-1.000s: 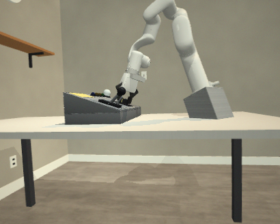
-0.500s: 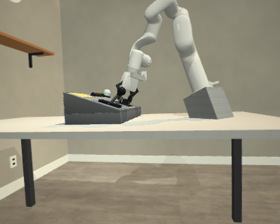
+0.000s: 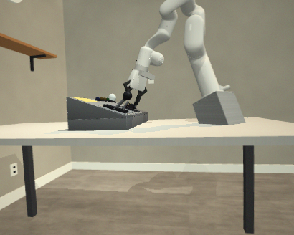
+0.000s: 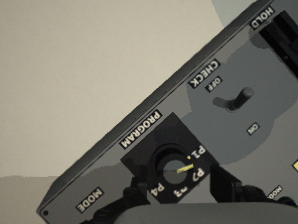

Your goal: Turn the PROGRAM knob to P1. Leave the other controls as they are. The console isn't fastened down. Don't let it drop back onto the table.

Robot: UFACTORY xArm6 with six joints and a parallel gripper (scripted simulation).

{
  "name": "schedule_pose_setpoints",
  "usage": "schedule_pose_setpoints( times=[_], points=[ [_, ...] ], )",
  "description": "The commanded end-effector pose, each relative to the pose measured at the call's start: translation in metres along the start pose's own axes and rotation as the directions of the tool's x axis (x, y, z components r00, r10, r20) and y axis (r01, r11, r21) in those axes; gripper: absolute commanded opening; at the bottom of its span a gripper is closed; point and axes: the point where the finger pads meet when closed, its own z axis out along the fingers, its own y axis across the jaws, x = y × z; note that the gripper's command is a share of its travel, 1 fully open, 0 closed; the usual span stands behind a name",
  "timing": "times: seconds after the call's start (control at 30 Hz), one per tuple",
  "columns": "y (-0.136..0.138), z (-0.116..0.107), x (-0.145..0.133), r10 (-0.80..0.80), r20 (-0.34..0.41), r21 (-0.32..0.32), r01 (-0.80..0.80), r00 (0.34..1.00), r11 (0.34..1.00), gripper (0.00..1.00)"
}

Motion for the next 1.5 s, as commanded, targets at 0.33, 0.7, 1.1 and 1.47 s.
schedule_pose_setpoints(
  times=[0.33, 0.7, 1.1, 1.47],
  points=[
    [0.001, -0.052, -0.002, -0.001, -0.013, 0.007, 0.001, 1.000, 1.000, 0.76],
    [0.002, -0.095, -0.002, -0.001, -0.012, 0.007, 0.001, 1.000, 1.000, 0.76],
    [0.002, -0.106, -0.003, -0.001, -0.013, 0.007, 0.001, 1.000, 1.000, 1.00],
    [0.002, -0.106, -0.003, -0.001, -0.013, 0.007, 0.001, 1.000, 1.000, 1.00]
  ],
)
